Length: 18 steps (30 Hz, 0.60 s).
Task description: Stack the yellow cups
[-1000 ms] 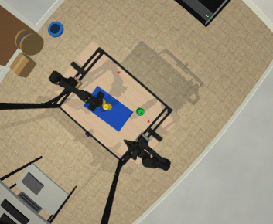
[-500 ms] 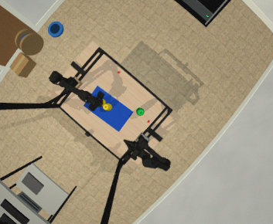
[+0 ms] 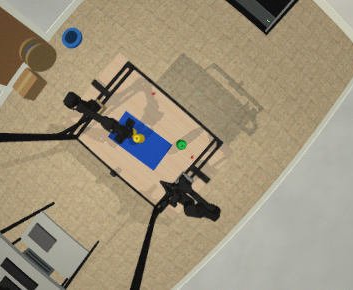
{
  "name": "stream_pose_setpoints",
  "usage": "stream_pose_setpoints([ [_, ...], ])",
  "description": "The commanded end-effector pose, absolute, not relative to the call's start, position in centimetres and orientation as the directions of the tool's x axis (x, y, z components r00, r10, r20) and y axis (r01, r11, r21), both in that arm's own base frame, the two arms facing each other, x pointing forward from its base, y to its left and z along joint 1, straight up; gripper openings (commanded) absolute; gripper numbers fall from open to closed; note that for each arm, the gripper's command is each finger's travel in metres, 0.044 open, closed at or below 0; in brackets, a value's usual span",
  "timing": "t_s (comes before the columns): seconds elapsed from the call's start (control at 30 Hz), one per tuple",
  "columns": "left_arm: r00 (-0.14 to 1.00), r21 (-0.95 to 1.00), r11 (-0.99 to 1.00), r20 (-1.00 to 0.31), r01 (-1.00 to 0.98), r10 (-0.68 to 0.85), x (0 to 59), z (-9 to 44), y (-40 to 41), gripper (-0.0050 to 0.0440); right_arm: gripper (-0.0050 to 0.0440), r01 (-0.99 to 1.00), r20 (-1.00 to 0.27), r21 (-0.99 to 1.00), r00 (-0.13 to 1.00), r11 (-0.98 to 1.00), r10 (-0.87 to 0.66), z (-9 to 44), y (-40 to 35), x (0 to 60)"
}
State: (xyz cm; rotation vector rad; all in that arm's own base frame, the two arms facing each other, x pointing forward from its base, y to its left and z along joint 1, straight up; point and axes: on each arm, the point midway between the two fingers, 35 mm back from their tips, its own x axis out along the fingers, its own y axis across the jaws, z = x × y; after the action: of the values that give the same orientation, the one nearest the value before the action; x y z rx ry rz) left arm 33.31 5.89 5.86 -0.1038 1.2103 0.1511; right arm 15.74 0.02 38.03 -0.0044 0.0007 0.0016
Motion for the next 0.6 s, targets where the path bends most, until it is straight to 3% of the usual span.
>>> stream_pose_setpoints([
  [0.0, 0.344, 0.001, 0.985, -0.937, -0.171, 0.061, 33.30, 5.87, 5.88, 0.0060, 0.0000, 0.000, 0.000, 0.000, 1.000, 1.000, 0.000, 38.07, 0.00, 15.73],
  [0.57, 0.344, 0.001, 0.985, -0.937, -0.171, 0.061, 33.30, 5.87, 5.88, 0.0160, 0.0000, 0.000, 0.000, 0.000, 1.000, 1.000, 0.000, 38.07, 0.00, 15.73],
])
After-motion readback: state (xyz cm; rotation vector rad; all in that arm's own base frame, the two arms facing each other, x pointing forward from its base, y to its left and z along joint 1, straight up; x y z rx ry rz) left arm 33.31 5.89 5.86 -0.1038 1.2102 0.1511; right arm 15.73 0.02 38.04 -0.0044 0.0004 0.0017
